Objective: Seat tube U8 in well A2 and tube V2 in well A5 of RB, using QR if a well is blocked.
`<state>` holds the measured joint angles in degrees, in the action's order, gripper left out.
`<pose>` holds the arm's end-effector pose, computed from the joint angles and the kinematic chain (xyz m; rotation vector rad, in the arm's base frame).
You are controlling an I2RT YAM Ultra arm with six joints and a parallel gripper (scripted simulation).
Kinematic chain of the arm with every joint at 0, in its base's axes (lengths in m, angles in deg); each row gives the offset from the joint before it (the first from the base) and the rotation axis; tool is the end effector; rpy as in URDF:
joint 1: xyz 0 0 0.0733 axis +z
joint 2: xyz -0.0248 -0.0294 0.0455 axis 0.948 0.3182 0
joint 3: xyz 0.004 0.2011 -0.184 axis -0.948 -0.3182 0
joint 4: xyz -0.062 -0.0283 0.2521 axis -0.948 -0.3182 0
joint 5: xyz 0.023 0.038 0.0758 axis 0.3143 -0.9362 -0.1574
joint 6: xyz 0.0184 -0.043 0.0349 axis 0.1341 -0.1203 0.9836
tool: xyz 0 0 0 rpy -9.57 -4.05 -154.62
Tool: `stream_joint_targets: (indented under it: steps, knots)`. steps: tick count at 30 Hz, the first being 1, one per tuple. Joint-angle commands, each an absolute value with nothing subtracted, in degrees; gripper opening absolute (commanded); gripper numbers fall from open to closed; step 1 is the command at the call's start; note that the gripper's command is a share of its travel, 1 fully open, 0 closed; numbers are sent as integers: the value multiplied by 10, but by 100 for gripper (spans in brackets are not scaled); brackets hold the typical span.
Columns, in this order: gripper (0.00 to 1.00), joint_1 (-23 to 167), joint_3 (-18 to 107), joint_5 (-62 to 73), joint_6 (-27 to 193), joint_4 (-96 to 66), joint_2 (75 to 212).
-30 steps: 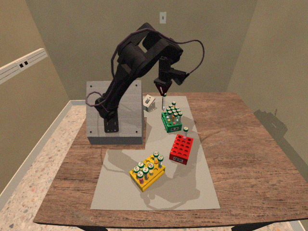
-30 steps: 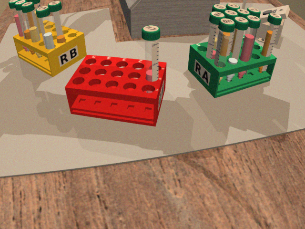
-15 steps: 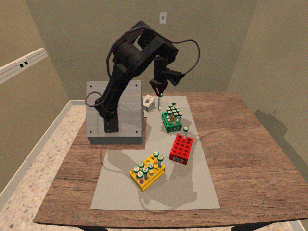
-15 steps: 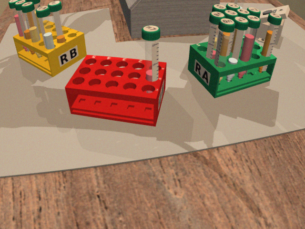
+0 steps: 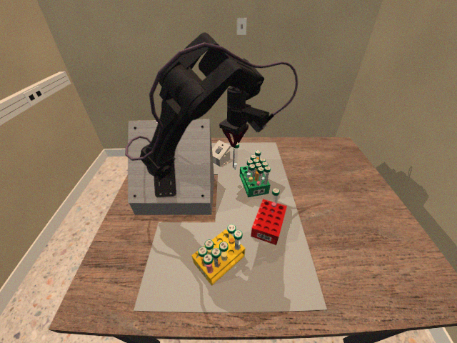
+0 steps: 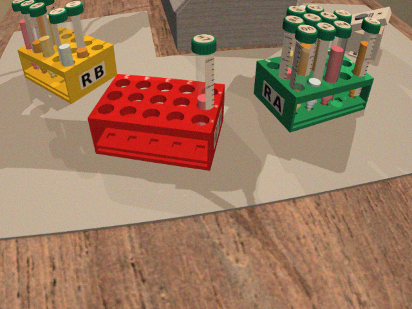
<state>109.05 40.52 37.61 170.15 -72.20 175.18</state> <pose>0.2550 0.1693 0.0503 0.8812 2.5718 -1.1453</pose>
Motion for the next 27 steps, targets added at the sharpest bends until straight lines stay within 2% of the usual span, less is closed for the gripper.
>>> stream_joint_targets:
  steps: [1,27]
  knots:
    - [0,1083,387,395,1681,-734,1722]
    - [0,1007,345,442,1590,-760,1601]
